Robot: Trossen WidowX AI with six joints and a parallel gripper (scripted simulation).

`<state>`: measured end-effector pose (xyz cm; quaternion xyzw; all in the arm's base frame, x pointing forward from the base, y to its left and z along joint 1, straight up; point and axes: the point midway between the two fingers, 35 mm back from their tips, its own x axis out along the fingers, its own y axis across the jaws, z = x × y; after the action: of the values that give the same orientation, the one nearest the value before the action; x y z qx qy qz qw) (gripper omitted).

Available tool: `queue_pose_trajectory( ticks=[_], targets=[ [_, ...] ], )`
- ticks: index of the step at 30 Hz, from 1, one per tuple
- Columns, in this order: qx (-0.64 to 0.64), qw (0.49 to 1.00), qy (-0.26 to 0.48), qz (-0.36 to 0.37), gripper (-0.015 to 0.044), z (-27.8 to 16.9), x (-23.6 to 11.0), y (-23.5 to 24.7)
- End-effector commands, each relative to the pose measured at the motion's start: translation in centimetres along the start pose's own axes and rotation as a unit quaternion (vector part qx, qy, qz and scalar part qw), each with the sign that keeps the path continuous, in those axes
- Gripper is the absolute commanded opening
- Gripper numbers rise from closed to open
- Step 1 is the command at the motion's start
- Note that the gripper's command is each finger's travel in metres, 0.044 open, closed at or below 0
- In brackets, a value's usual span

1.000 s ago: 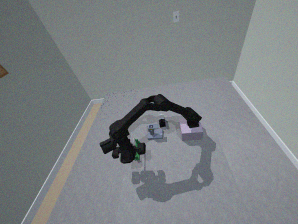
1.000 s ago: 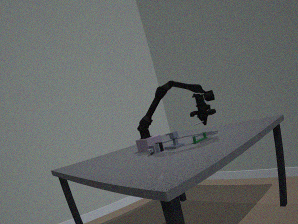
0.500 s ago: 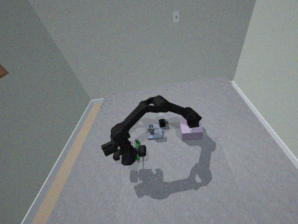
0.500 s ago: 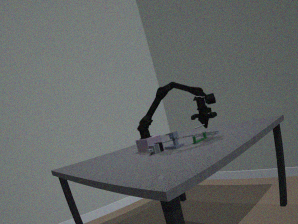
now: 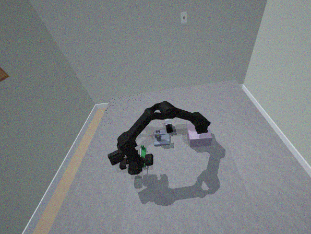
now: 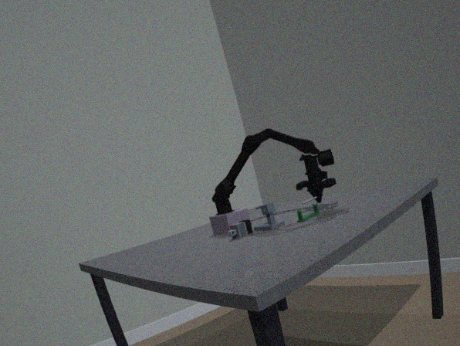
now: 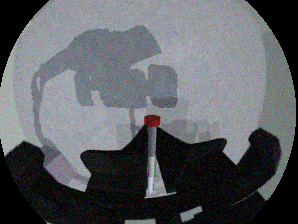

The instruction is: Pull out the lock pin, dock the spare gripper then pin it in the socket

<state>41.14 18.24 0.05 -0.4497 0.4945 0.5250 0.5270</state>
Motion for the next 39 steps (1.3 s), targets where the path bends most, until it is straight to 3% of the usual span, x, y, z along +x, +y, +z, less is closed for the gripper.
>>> queue_pose_trajectory(
  ticks=[1,19,27,39],
  targets=[
    [-0.003,1.000,0.000,0.000,0.0000,-0.1,0.5,0.0],
    [-0.003,1.000,0.000,0.000,0.0000,-0.2,2.1,-0.1],
    [0.000,1.000,0.000,0.001,0.0200,-0.2,2.1,-0.1],
    [0.001,1.000,0.004,0.008,0.0200,-0.2,0.1,0.4]
  ],
)
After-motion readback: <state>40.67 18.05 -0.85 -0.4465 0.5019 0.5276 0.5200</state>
